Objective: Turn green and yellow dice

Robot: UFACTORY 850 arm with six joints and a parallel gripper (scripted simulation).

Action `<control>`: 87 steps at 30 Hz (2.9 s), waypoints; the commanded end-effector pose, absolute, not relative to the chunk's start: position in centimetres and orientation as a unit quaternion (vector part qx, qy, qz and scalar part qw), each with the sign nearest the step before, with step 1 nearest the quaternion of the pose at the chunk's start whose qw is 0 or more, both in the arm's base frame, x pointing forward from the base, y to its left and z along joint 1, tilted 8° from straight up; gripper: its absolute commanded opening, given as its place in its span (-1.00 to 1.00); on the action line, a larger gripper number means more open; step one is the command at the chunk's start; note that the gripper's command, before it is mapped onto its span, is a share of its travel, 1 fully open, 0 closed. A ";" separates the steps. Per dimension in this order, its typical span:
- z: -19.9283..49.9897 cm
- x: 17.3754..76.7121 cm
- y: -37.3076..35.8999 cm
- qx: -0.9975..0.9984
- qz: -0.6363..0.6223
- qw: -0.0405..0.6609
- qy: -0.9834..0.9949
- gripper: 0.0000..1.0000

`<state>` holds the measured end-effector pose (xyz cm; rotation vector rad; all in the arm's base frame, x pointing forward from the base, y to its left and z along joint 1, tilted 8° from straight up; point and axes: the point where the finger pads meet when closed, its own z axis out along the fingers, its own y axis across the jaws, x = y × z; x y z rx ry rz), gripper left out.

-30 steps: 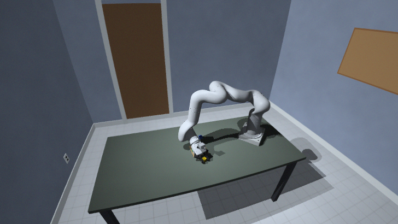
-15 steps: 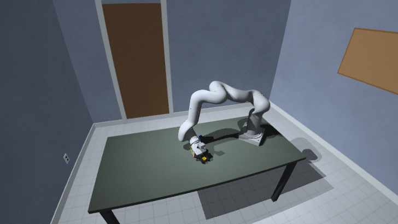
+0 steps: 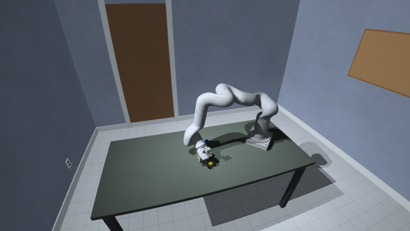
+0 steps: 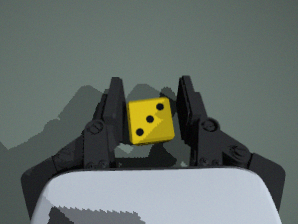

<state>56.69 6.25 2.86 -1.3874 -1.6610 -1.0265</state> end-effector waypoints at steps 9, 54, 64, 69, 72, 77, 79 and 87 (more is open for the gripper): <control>2.9 56.8 6.2 -0.539 -0.400 0.364 -0.646 -0.05; 8.4 56.6 1.4 -0.539 -0.400 0.364 -0.646 -0.05; 10.9 56.3 1.3 -0.539 -0.400 0.364 -0.646 -0.05; 10.9 56.2 1.3 -0.540 -0.397 0.364 -0.647 -0.05; 10.6 55.5 1.8 -0.550 -0.365 0.365 -0.656 -0.05; 10.0 54.0 2.8 -0.574 -0.290 0.358 -0.677 -0.05; 9.8 53.6 3.0 -0.581 -0.268 0.352 -0.683 -0.05; 9.3 52.0 3.5 -0.616 -0.162 0.302 -0.709 -0.05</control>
